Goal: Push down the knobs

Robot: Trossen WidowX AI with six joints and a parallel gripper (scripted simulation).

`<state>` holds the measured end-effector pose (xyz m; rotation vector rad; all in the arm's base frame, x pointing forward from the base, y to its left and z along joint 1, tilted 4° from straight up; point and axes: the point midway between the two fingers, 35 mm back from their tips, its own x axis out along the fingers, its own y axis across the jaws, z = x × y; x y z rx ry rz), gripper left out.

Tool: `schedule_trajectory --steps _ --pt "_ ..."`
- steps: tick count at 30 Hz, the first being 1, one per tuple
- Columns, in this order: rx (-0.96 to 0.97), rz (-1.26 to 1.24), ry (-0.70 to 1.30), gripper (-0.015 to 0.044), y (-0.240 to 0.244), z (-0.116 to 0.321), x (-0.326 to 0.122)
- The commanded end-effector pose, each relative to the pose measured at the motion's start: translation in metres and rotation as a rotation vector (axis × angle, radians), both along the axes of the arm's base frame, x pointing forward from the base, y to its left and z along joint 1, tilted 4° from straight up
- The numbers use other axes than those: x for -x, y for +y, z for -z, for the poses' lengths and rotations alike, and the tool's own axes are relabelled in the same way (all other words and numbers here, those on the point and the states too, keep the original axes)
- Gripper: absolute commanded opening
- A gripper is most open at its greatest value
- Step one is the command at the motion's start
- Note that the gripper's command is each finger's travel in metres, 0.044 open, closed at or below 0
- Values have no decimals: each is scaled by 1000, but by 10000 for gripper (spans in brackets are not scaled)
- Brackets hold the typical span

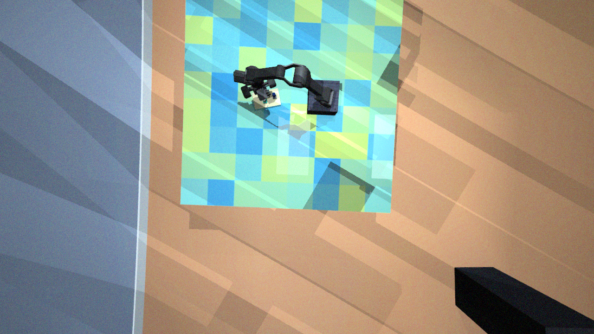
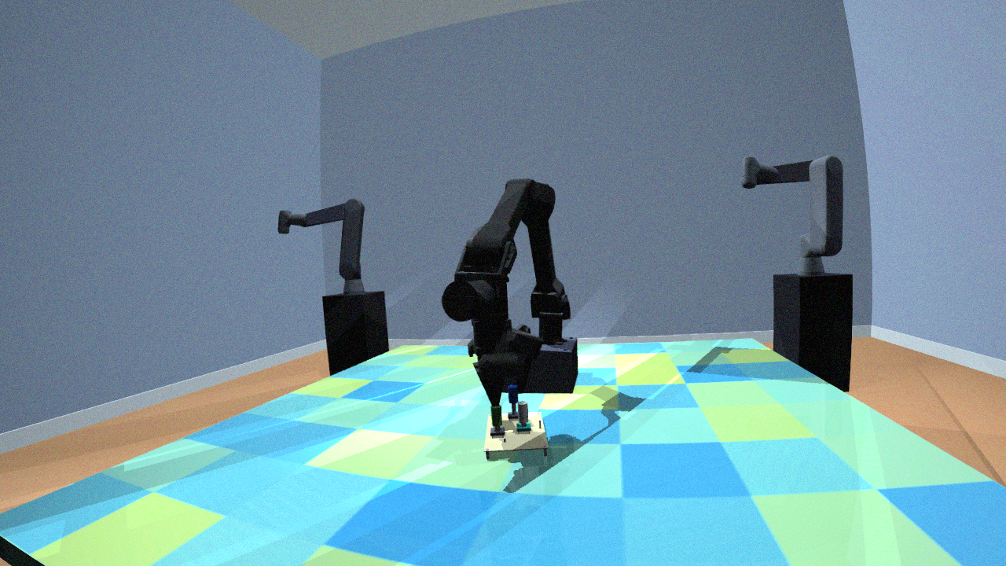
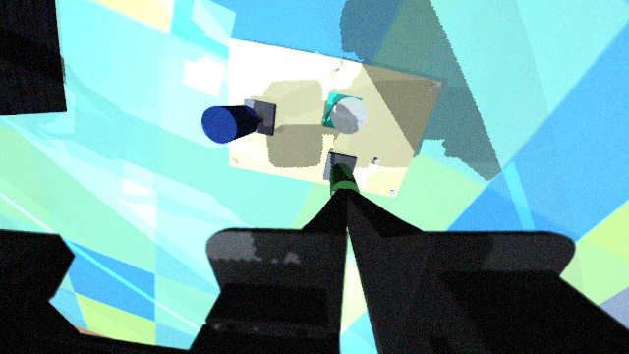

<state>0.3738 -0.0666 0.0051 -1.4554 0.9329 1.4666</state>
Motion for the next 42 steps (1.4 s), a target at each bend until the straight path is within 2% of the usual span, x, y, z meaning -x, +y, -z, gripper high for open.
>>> schedule_trajectory --steps 1,27,42 --pt "-6 2 2 0 1 5 -1" --pt "-6 2 2 0 1 6 -1" --pt "-6 2 2 0 0 -14 -1"
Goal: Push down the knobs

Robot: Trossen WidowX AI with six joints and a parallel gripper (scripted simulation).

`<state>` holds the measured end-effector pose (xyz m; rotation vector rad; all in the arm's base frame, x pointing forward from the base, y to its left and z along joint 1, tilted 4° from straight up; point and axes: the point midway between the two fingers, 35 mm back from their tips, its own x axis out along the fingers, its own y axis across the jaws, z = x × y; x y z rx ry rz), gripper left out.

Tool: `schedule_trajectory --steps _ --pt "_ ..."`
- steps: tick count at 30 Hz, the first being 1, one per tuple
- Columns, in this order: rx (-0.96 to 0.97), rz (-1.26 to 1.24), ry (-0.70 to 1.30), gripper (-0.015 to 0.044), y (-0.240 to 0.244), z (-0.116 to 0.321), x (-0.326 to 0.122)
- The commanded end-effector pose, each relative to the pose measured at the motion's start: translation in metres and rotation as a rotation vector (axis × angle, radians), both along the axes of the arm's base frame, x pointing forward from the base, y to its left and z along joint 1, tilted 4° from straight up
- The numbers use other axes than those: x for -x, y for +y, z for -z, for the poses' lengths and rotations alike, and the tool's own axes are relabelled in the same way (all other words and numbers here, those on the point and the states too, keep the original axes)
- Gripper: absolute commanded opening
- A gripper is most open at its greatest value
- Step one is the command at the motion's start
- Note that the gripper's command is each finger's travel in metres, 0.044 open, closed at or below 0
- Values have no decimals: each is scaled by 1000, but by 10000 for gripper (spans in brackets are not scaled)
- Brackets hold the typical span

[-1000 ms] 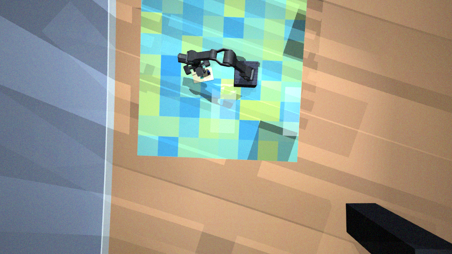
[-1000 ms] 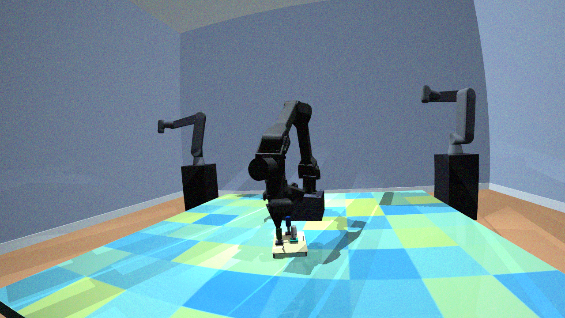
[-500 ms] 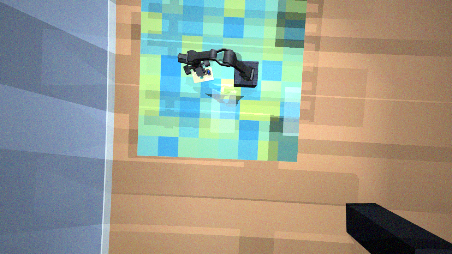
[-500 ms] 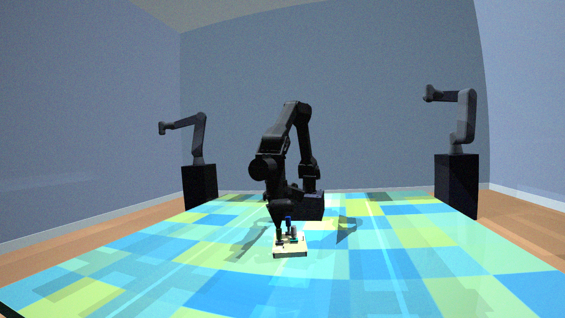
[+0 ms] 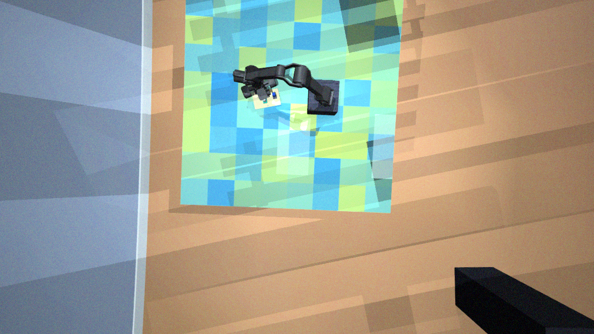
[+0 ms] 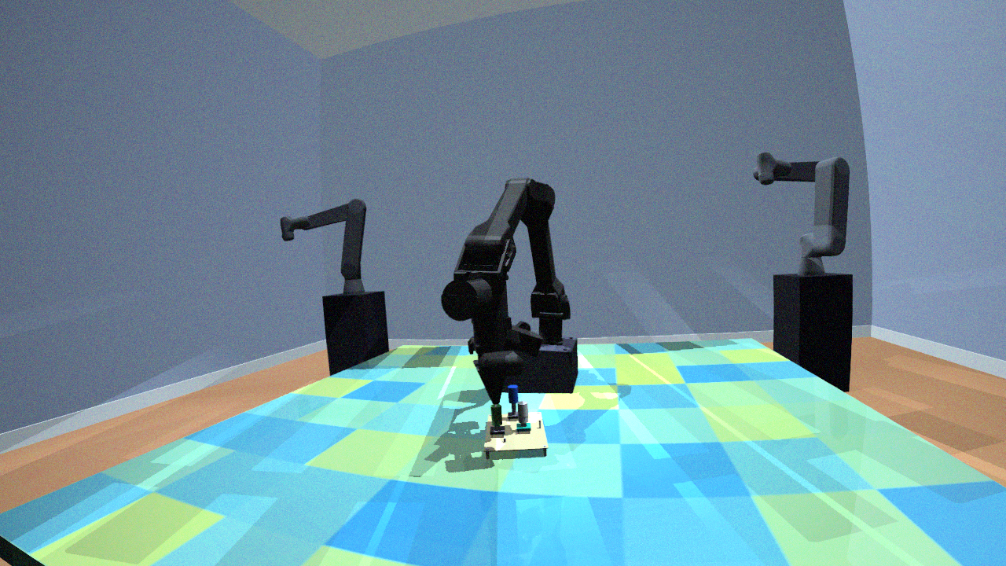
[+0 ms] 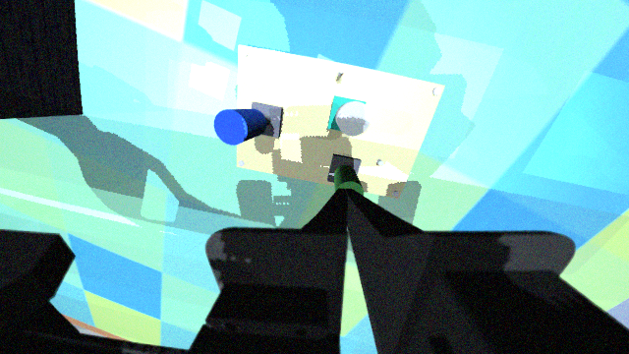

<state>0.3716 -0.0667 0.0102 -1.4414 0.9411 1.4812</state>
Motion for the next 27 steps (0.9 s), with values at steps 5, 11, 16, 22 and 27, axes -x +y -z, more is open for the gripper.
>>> schedule_trajectory --steps 5,11,16,22,27 --pt "-2 1 -15 0 0 -12 -3" --pt "0 1 0 157 0 -6 0" --pt "0 1 -1 289 4 -13 16" --pt "-3 1 -2 440 22 -29 84" --pt "-5 1 -3 440 36 -28 144"
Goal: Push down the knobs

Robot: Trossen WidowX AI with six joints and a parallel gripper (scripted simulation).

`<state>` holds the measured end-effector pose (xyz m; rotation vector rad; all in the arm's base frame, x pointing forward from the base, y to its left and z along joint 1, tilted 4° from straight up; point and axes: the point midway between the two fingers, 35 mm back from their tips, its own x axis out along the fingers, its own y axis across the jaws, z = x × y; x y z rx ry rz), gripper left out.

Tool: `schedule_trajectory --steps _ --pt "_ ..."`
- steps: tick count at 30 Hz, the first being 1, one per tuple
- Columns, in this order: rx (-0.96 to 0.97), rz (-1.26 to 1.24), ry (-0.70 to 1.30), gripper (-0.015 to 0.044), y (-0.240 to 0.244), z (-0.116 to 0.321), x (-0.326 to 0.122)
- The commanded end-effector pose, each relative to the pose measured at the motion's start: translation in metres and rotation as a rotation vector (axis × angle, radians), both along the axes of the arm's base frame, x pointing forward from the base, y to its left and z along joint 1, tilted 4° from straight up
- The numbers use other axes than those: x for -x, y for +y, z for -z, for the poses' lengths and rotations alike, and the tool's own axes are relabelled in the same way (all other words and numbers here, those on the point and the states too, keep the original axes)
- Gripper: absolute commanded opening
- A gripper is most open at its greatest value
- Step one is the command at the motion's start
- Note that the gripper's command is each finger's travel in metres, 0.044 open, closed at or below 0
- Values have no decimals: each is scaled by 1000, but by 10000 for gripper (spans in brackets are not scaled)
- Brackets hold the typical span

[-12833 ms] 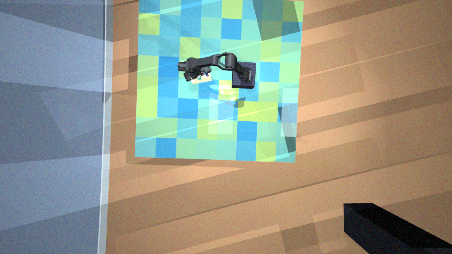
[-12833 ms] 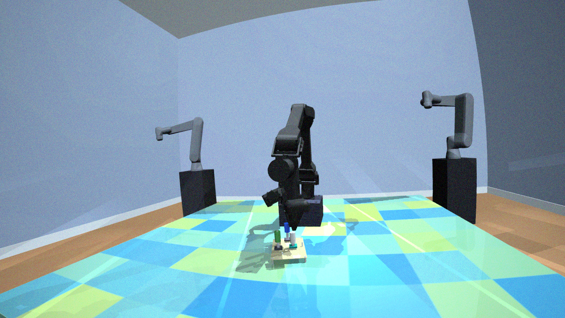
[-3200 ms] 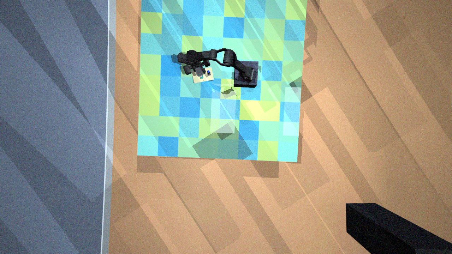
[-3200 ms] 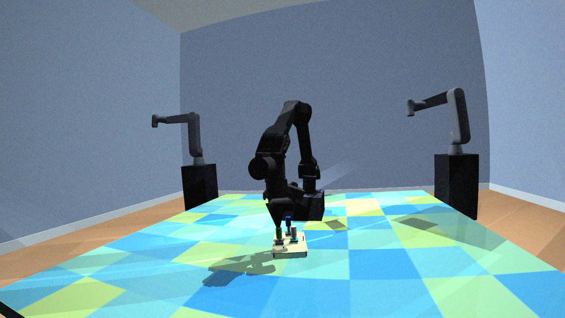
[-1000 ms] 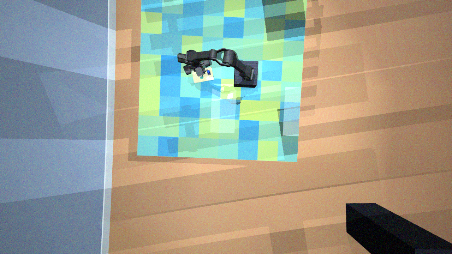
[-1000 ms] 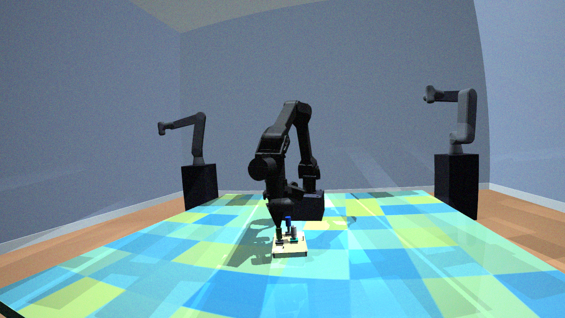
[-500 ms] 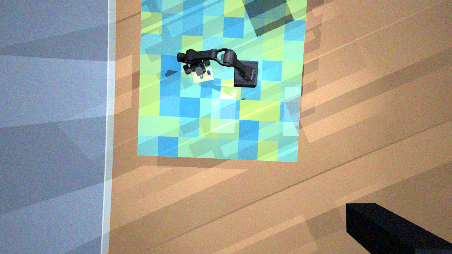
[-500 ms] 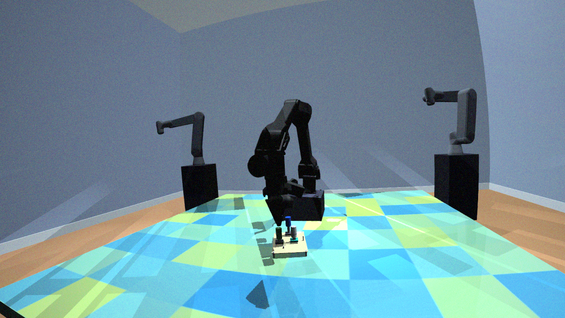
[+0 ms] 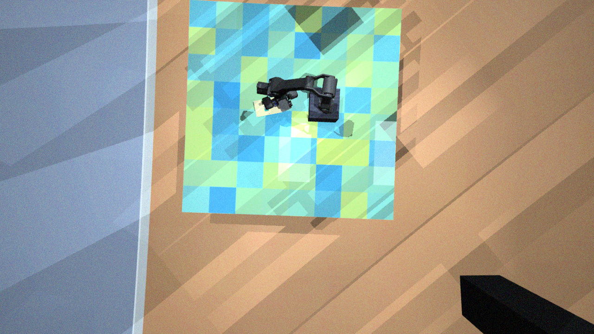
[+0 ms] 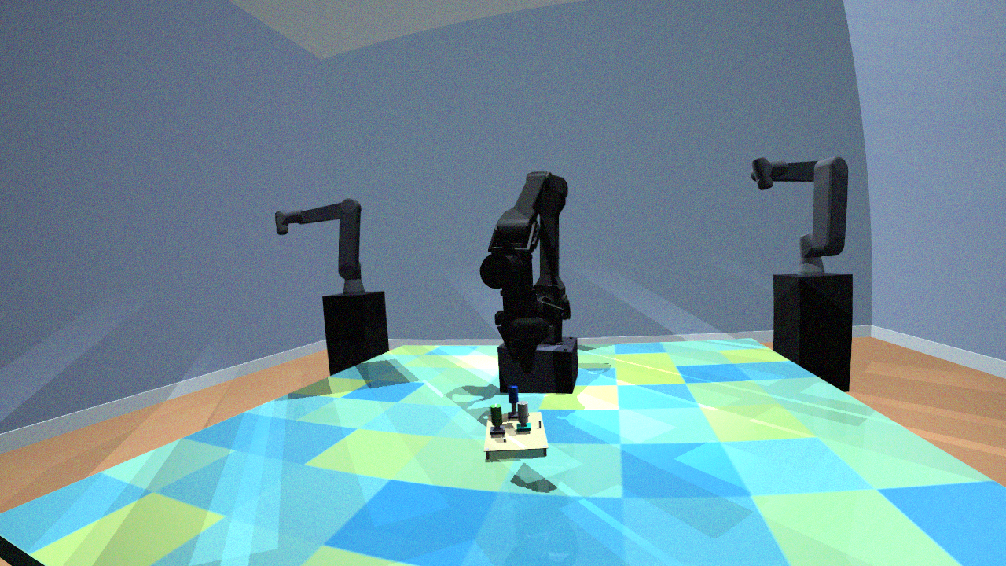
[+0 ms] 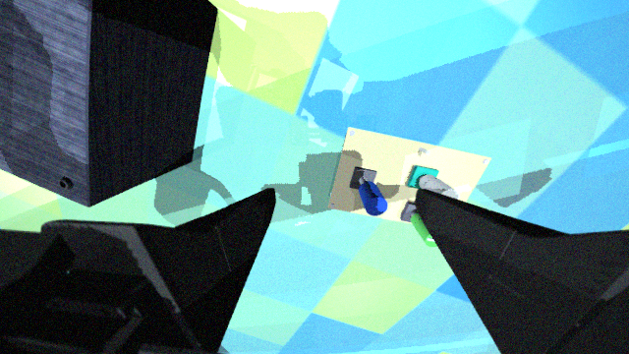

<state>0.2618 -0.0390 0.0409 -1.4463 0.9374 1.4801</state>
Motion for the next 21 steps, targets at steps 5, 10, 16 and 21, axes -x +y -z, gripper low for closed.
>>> schedule_trajectory --steps 5,10,16,21 --pt "-6 4 0 440 13 6 52" --pt "-6 4 0 440 13 6 52" --pt "-6 4 0 440 13 6 52" --pt "-6 4 0 440 13 6 52"
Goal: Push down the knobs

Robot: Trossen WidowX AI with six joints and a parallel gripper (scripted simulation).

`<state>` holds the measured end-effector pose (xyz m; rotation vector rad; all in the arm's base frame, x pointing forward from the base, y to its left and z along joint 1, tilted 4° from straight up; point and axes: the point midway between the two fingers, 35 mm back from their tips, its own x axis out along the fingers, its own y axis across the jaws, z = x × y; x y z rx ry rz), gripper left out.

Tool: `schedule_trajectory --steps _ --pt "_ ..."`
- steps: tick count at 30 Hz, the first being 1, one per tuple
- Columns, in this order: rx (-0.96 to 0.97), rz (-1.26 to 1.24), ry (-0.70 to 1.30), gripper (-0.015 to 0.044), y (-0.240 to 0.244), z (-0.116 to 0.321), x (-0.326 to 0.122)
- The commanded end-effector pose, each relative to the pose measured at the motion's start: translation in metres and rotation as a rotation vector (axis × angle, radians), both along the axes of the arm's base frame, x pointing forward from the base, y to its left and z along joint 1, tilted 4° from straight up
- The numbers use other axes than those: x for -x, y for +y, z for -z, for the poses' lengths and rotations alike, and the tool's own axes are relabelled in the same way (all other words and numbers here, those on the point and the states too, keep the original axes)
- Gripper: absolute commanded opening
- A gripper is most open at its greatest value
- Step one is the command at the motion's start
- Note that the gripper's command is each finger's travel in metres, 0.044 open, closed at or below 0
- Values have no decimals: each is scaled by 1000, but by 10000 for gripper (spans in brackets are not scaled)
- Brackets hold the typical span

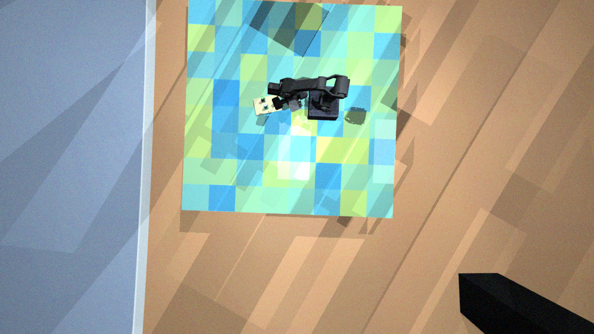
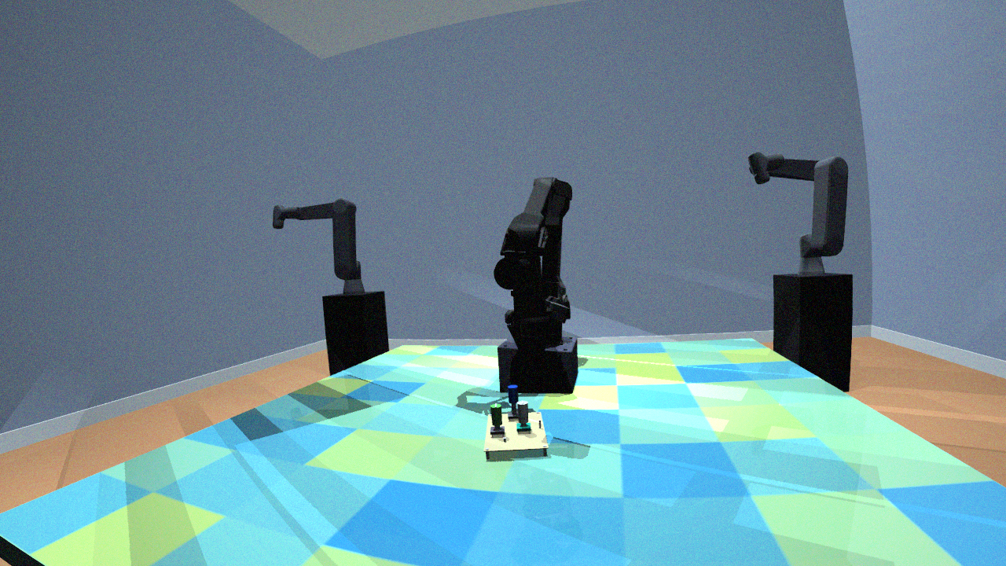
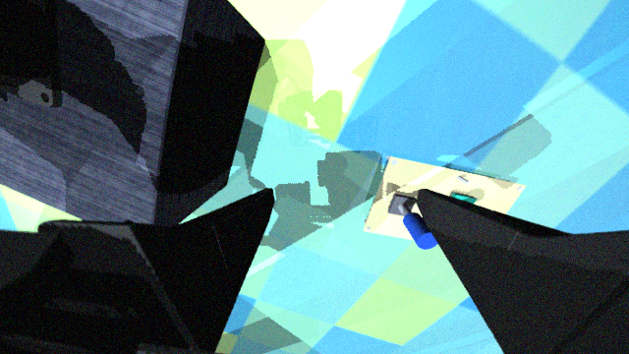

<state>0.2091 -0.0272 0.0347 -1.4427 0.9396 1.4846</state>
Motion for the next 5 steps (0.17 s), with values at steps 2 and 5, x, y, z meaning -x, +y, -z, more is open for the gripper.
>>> schedule_trajectory --steps 2,5 --pt "-5 4 -4 440 1 0 0" --pt "-5 4 -4 440 1 0 0"
